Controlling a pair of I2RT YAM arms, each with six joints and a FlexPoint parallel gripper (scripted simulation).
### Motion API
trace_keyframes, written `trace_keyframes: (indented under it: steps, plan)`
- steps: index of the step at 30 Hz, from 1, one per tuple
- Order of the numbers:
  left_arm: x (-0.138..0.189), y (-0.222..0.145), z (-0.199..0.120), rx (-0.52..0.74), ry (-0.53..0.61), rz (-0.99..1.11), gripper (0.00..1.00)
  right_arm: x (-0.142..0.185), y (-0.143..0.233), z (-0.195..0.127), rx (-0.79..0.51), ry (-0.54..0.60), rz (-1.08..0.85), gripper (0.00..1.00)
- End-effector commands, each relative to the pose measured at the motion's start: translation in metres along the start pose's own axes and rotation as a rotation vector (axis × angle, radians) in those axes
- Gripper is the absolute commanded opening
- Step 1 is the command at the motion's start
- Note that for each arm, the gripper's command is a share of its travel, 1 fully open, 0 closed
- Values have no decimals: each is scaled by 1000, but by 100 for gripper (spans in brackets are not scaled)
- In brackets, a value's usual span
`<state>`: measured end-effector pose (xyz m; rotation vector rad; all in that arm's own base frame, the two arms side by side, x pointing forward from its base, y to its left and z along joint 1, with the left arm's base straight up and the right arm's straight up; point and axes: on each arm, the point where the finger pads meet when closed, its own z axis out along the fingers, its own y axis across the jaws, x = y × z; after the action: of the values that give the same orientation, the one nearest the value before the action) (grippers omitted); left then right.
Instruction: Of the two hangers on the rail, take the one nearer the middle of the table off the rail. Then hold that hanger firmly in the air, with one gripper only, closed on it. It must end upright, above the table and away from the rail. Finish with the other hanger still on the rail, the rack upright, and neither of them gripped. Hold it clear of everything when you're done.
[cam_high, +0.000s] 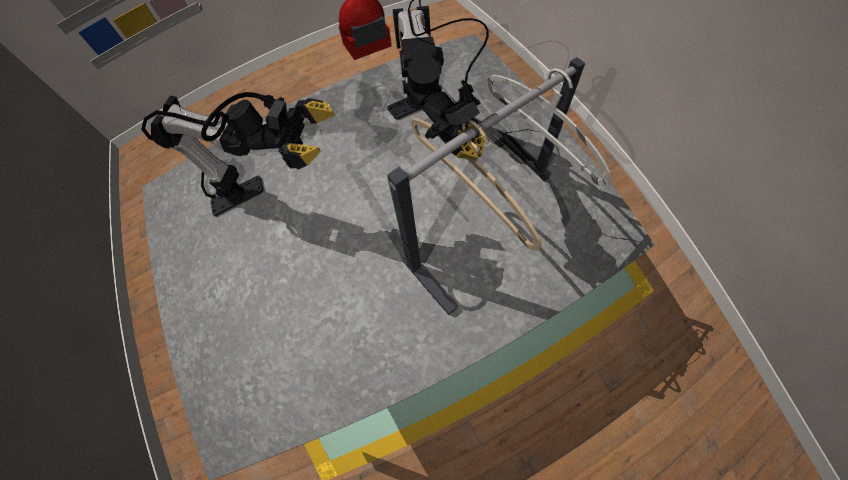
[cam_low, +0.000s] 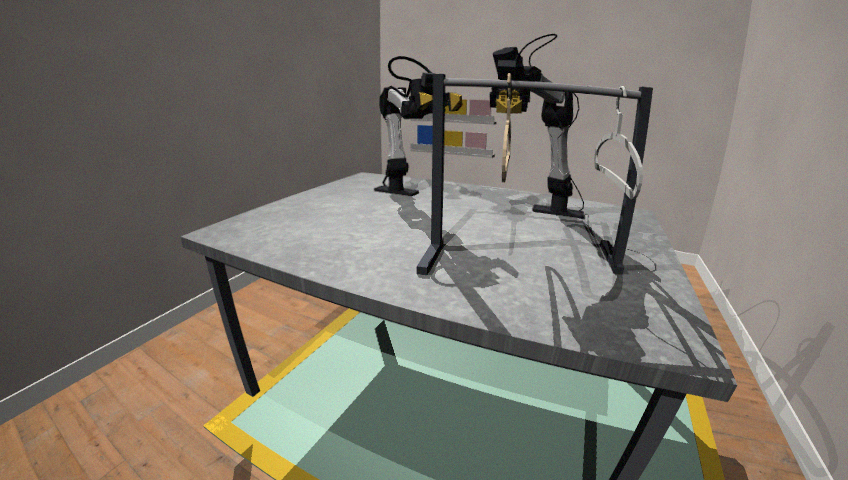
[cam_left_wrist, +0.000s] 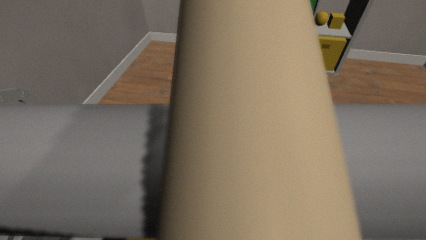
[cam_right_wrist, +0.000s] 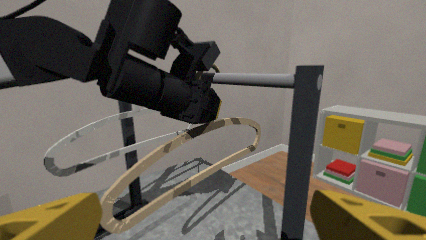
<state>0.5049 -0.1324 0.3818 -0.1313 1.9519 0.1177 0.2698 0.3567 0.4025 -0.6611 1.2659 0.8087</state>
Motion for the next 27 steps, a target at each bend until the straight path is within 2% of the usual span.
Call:
trace_keyframes:
  steps: [1, 5, 10, 19, 27]
  plan:
    - [-25, 2, -13, 5, -33, -21, 0, -40, 3, 0, -6, -99, -10, 100]
    - [-40, 3, -19, 3, -34, -22, 0, -40, 3, 0, -6, -99, -10, 100]
    - [-49, 8, -45, 13, -63, -43, 0, -40, 3, 0, -6, -99, -10, 100]
    - [-39, 7, -66, 16, -61, -42, 0, -40, 3, 0, -6, -99, -10, 100]
    - [-21, 9, -106, 6, -48, -36, 0, -40, 3, 0, -6, -99, -10, 100]
